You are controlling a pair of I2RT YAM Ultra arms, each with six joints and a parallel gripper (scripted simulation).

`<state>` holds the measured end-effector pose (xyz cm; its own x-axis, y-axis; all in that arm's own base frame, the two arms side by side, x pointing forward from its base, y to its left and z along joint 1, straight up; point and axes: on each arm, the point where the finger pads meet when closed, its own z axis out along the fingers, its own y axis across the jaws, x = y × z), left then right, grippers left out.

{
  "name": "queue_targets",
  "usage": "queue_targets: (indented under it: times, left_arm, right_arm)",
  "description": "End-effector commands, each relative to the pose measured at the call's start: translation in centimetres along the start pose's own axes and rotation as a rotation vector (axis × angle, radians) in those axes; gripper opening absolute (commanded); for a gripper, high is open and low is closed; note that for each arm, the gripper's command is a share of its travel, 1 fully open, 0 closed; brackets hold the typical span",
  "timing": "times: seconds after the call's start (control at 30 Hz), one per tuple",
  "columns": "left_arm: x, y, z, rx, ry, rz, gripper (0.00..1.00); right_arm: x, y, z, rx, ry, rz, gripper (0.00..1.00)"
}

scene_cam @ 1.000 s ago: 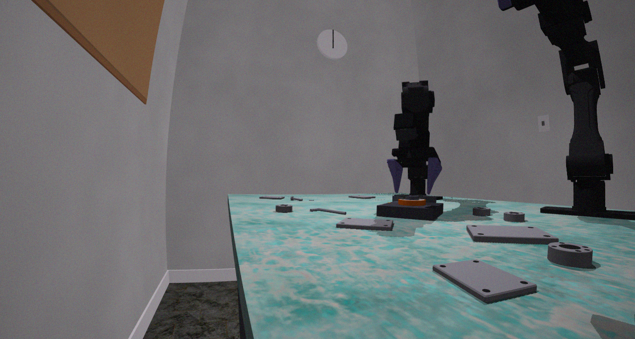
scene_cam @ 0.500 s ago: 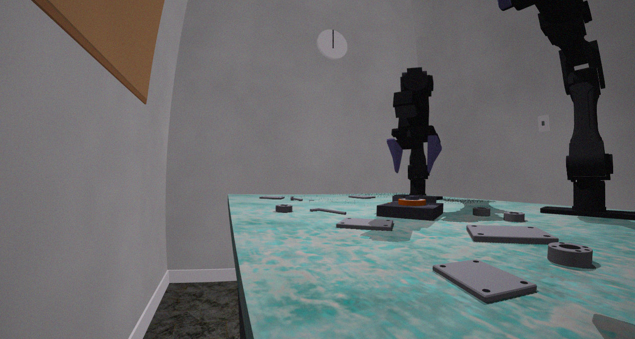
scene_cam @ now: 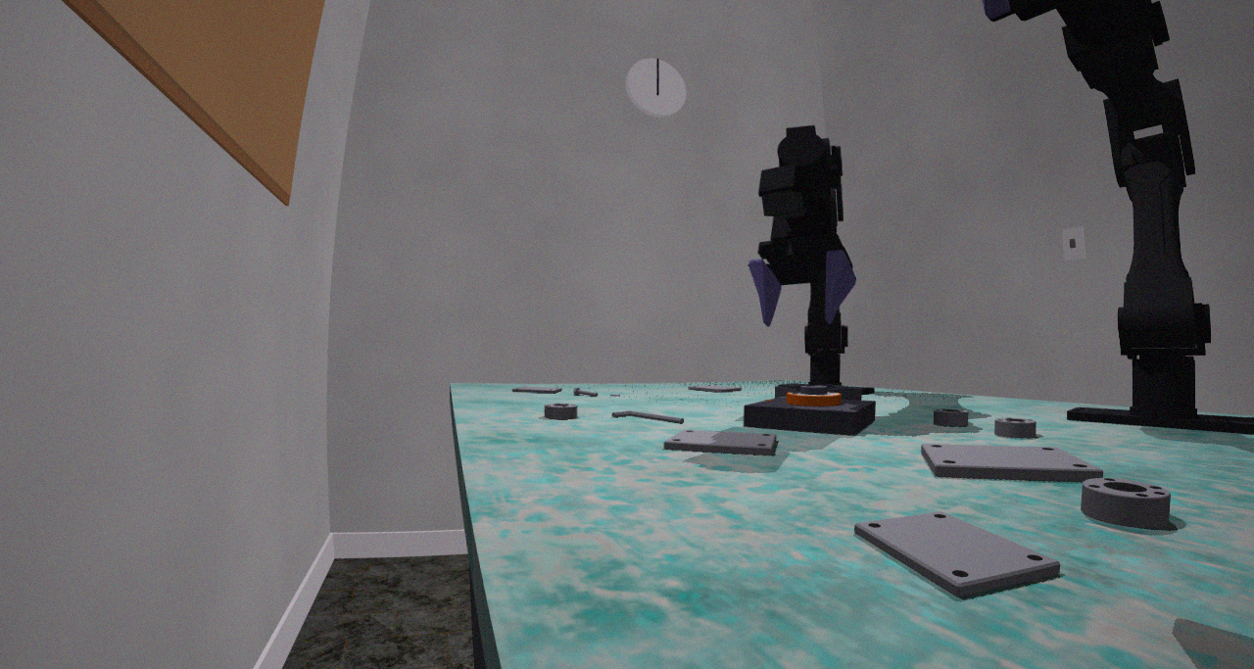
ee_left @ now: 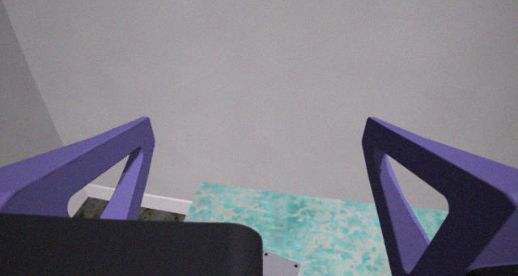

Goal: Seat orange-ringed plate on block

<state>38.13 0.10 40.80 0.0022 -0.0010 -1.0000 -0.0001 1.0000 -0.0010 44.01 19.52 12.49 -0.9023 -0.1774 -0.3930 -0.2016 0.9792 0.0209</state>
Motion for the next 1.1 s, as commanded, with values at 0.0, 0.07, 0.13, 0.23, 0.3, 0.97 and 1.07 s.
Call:
queue_targets:
  times: [0.0, 0.07, 0.13, 0.23, 0.3, 0.97, 1.07]
  left_arm:
    - [-0.9, 0.0, -0.5, 0.0, -0.022, 0.004, 1.0]
    - [-0.6, 0.0, -0.2, 0.001, -0.014, 0.004, 1.0]
    - [-0.8, 0.1, -0.4, 0.0, -0.017, 0.005, 1.0]
    - [-0.6, 0.1, -0.4, 0.0, -0.012, 0.005, 1.0]
    - [-0.5, 0.1, -0.3, -0.001, -0.011, 0.005, 1.0]
    - [1.2, 0.2, 0.5, -0.002, 0.031, 0.005, 1.0]
    - [-0.1, 0.0, 0.1, 0.0, -0.002, 0.005, 1.0]
  right_arm:
    - [-4.2, -1.2, -4.0, -0.038, -0.202, 0.019, 0.79]
    - [-4.9, -1.8, -5.0, -0.042, -0.251, 0.025, 0.79]
    - [-5.5, -2.6, -6.2, -0.054, -0.313, 0.027, 0.79]
    - [-6.5, -4.7, -9.0, -0.048, -0.425, 0.045, 0.79]
    - [-6.9, -6.1, -11.0, -0.041, -0.5, 0.054, 0.79]
    - [-4.3, -16.0, -30.3, 0.146, -1.179, 0.072, 0.79]
    - [-3.2, -16.7, -31.2, 0.174, -1.22, 0.067, 0.79]
